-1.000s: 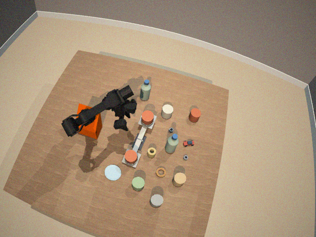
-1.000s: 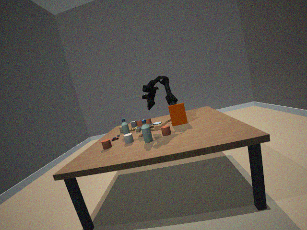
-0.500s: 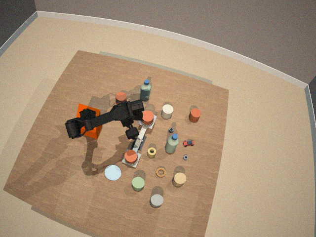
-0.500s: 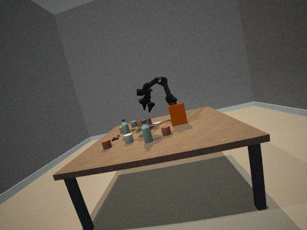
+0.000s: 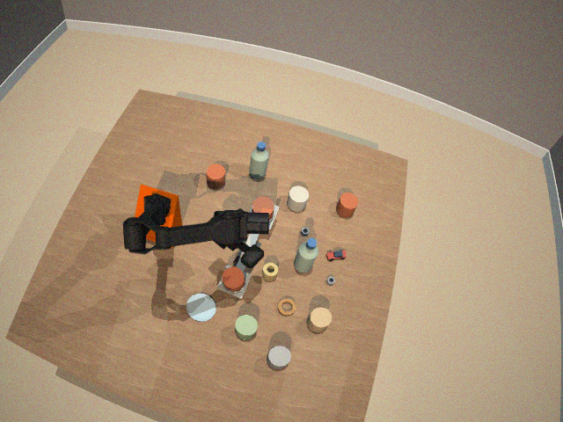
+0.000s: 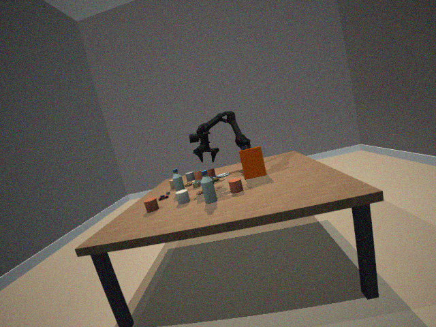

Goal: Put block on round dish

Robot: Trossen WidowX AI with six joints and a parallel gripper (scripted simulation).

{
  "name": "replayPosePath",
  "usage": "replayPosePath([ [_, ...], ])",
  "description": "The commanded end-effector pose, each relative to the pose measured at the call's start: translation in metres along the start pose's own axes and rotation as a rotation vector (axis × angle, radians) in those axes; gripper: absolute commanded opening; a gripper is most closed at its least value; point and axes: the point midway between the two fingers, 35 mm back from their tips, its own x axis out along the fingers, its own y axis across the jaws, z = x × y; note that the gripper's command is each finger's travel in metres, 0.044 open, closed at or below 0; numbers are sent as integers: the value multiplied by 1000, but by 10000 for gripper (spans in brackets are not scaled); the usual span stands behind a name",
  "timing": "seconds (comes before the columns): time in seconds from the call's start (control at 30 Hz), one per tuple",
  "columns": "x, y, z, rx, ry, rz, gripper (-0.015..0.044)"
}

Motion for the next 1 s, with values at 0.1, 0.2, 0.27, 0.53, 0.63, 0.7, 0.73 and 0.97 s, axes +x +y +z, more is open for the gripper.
replayPosePath([
  [0.1,20,-18,-22,-226,-7,84,440],
  [0.2,29,-23,-32,-314,-15,114,440],
  [0.27,31,-25,-34,-334,-17,121,440],
  [0.53,36,-24,-34,-334,-17,121,440],
  [0.63,46,-23,-34,-334,-16,120,440],
  [0.7,46,-23,-34,-334,-16,120,440],
  [0.73,46,-23,-34,-334,-16,120,440],
  [0.97,56,-22,-33,-334,-17,121,440],
])
